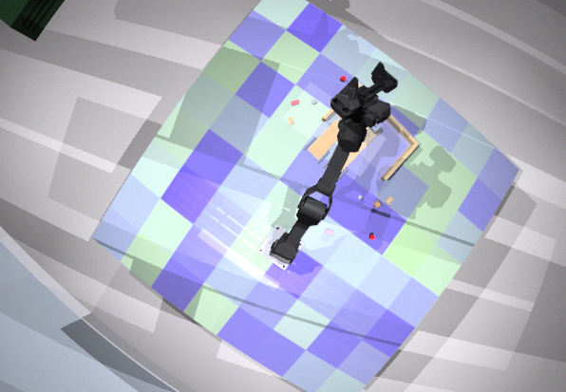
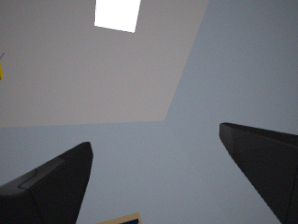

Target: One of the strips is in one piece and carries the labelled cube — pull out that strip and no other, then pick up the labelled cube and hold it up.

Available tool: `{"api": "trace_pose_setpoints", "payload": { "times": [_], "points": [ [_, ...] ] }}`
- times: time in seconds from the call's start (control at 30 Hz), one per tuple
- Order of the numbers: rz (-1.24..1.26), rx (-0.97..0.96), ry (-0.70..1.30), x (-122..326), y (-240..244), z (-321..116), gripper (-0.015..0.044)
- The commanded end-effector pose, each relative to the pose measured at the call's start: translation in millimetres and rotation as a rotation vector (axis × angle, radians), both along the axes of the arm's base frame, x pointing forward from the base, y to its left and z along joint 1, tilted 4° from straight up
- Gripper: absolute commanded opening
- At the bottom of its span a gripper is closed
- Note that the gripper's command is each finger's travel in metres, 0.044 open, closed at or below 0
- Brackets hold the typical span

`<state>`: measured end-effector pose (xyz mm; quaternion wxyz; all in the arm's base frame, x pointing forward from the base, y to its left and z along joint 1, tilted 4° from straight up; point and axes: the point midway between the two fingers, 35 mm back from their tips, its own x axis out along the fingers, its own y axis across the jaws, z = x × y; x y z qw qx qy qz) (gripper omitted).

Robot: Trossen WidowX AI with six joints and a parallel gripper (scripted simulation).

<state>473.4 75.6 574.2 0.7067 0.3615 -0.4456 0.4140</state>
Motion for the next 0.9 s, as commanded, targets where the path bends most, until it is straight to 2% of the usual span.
{"api": "trace_pose_setpoints", "payload": {
  "times": [0.0, 0.2, 0.37, 0.63, 0.87],
  "points": [
    [-0.005, -0.001, 0.006, 0, 0, 0, 0.04],
    [-0.17, -0.049, 0.209, 9, -16, 2, 0.04],
    [-0.326, -0.121, 0.404, 10, -32, -15, 0.04],
    [-0.552, -0.295, 0.718, -6, -58, -75, 0.04],
    [-0.685, -0.502, 0.978, -48, -75, -147, 0.04]
  ]
}}
